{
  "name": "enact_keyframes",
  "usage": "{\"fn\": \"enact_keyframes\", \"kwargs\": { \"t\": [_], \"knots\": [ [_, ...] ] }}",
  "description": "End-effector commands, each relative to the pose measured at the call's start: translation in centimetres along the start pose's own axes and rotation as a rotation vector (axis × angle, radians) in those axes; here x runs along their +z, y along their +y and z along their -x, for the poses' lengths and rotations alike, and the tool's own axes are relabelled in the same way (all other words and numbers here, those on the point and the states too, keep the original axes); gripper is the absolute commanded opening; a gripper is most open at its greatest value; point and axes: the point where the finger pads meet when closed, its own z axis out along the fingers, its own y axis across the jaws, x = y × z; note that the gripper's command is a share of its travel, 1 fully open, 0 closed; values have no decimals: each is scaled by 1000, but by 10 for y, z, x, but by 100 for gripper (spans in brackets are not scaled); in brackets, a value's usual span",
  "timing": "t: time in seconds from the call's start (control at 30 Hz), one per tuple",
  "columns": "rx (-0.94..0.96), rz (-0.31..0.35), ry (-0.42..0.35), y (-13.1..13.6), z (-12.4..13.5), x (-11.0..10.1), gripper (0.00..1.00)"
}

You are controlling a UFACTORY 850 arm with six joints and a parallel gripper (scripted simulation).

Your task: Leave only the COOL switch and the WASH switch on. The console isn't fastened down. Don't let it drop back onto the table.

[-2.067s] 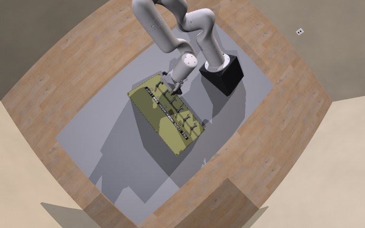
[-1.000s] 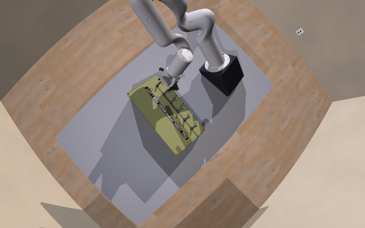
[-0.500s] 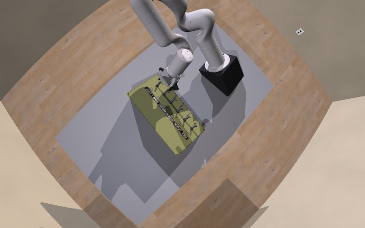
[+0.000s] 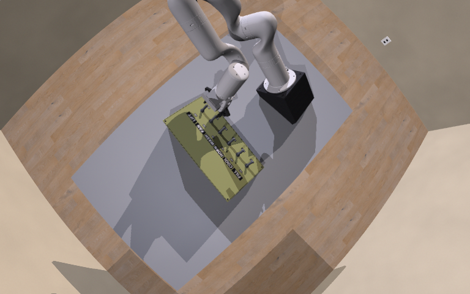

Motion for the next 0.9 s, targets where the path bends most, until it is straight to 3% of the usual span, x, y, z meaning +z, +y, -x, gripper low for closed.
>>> {"fn": "enact_keyframes", "kwargs": {
  "t": [0.0,0.27,0.87],
  "knots": [
    [1,0,1,0,-1,0,100],
    [1,0,1,10,-1,0,100],
    [1,0,1,62,-1,0,100]
  ]
}}
